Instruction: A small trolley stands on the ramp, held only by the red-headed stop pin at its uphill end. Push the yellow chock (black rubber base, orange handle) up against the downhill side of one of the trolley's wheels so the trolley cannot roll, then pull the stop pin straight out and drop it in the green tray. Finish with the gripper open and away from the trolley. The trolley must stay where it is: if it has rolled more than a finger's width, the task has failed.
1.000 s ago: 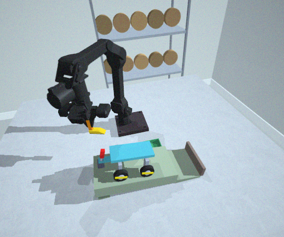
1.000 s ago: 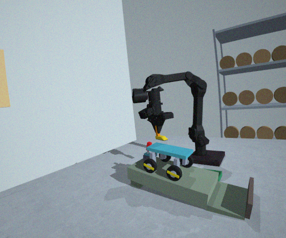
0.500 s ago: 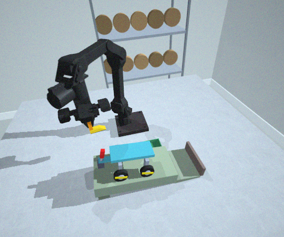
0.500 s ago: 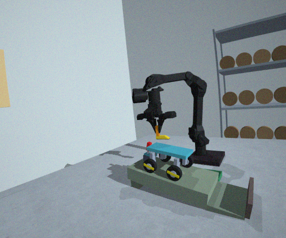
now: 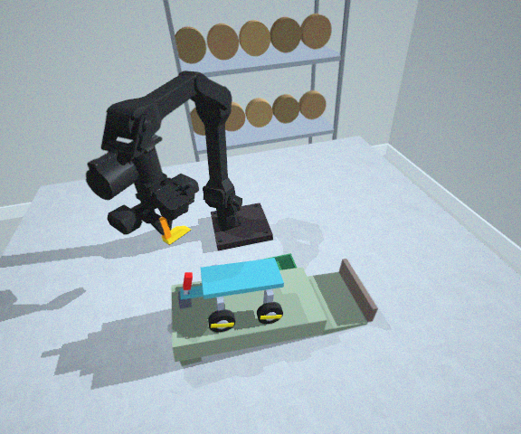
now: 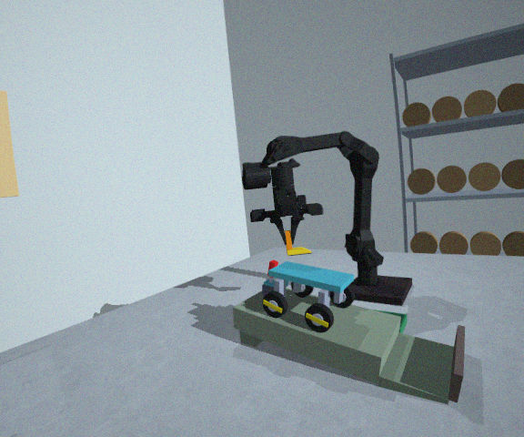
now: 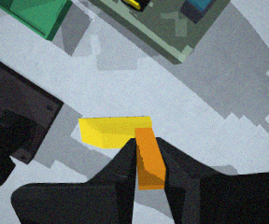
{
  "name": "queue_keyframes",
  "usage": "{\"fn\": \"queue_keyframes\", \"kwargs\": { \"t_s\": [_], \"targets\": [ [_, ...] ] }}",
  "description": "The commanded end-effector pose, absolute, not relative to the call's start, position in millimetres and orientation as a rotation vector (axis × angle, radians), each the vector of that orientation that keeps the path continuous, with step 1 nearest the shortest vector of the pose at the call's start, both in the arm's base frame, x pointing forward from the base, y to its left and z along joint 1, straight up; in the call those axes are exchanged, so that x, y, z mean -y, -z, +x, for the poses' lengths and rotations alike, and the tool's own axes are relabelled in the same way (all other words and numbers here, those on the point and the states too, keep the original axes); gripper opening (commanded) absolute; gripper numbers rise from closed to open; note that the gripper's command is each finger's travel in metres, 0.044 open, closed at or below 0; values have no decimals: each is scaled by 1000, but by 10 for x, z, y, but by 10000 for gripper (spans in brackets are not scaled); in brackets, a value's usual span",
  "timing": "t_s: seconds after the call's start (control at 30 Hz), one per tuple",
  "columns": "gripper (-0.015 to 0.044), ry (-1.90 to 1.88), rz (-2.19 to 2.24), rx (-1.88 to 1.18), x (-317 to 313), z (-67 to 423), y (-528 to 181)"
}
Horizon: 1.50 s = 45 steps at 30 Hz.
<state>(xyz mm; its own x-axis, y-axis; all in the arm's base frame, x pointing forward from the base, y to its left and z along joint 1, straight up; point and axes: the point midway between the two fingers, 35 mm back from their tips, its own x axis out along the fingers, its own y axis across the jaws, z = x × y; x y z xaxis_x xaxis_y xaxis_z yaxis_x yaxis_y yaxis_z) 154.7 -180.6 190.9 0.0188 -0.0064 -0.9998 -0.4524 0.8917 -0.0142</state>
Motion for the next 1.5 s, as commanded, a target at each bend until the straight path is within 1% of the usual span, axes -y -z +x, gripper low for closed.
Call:
{"fn": "queue_keyframes", "kwargs": {
  "t_s": [0.0,0.77,1.03,1.47],
  "targets": [
    [0,-465,-488,-1505,1813,1545,-1917],
    [0,-1046,-1078,-1290,1813,1545,-1916],
    [0,-1062,-1094,-1281,1806,1548,-1916],
    [0,-1063,-1092,-1278,1403,1749,-1871]
  ]
}}
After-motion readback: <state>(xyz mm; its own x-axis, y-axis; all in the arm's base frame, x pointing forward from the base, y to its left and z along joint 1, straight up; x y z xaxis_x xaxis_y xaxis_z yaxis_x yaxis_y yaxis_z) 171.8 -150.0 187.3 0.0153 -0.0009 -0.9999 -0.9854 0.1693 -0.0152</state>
